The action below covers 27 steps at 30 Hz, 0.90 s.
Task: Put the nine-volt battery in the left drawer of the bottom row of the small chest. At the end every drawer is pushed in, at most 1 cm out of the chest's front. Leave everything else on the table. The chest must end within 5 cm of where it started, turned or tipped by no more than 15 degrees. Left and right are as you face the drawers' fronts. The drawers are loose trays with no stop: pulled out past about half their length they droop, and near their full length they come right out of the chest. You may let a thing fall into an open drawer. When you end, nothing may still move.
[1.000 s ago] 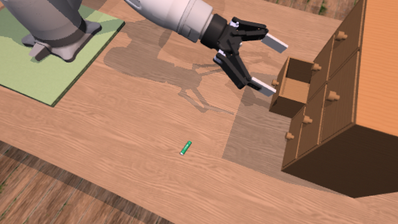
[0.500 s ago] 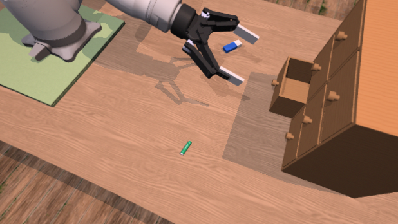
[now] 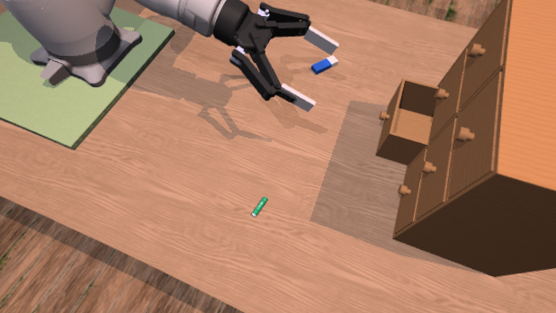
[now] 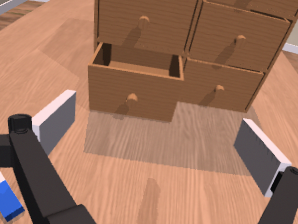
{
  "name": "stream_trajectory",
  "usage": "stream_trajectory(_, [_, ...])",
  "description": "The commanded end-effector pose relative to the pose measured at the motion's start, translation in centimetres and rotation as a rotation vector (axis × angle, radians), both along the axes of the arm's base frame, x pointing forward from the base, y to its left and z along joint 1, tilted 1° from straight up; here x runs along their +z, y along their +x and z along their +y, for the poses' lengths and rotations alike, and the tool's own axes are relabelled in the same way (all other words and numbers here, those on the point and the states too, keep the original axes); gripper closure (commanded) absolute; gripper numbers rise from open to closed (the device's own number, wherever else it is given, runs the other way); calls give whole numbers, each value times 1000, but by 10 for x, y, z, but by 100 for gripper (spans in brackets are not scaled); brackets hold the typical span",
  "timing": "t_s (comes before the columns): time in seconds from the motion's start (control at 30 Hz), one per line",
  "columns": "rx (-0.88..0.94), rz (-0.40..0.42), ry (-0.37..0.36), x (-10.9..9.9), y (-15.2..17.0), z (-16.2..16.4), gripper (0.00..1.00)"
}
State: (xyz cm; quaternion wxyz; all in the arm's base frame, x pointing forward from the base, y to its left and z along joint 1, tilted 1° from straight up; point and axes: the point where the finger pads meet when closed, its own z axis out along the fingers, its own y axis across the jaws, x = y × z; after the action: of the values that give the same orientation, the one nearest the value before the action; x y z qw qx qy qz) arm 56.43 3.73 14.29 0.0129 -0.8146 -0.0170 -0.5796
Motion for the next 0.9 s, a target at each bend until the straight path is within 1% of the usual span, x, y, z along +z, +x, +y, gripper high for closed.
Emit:
stream_trajectory(0.0, [0,0,0,0,-3,0,0])
stream_trajectory(0.5, [0,2,0,0,-4,0,0])
stream_trajectory(0.87, [0,22,-1,1,-4,0,0])
